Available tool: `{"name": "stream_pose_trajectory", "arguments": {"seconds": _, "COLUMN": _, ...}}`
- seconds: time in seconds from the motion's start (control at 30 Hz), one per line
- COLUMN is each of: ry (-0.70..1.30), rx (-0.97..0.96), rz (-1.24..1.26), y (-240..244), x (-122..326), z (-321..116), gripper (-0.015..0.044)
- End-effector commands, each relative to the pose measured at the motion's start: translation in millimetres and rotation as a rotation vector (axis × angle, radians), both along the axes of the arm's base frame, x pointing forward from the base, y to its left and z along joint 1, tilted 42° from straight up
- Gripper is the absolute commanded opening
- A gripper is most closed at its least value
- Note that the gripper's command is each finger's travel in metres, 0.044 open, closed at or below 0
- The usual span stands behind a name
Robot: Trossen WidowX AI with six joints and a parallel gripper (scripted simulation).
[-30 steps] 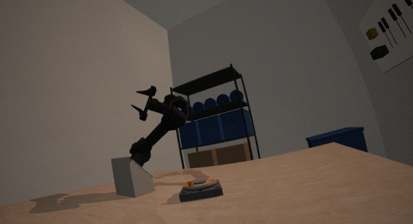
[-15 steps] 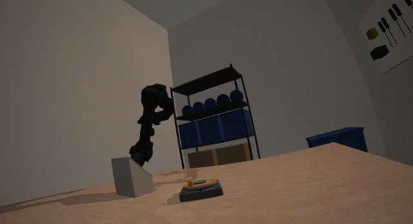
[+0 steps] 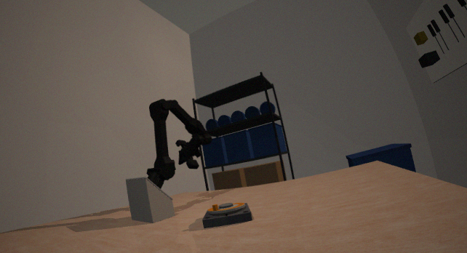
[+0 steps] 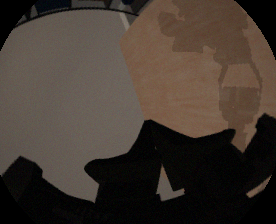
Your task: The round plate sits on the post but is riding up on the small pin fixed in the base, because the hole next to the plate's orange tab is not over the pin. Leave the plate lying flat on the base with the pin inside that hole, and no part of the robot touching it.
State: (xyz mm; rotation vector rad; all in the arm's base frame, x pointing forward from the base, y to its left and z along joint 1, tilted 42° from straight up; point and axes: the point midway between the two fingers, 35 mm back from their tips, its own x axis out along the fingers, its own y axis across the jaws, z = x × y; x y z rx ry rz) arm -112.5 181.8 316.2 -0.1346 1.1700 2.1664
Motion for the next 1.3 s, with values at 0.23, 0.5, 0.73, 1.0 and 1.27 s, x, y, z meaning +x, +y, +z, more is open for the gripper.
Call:
{"name": "stream_pose_trajectory", "arguments": {"seconds": 0.23, "ry": -0.114, "rx": -0.092, "rz": -0.396, "y": 67, "x": 110, "z": -36, "gripper": 0.0000}}
{"name": "stream_pose_trajectory", "arguments": {"seconds": 0.5, "ry": -0.193, "rx": -0.150, "rz": -0.663, "y": 74, "x": 212, "z": -62, "gripper": 0.0000}}
{"name": "stream_pose_trajectory", "arguments": {"seconds": 0.73, "ry": -0.209, "rx": -0.262, "rz": -0.894, "y": 39, "x": 306, "z": -96, "gripper": 0.0000}}
{"name": "stream_pose_trajectory", "arguments": {"seconds": 1.0, "ry": -0.146, "rx": -0.408, "rz": -1.091, "y": -27, "x": 380, "z": -145, "gripper": 0.0000}}
{"name": "stream_pose_trajectory", "arguments": {"seconds": 1.27, "ry": 0.008, "rx": -0.561, "rz": -1.261, "y": -120, "x": 418, "z": -213, "gripper": 0.0000}}
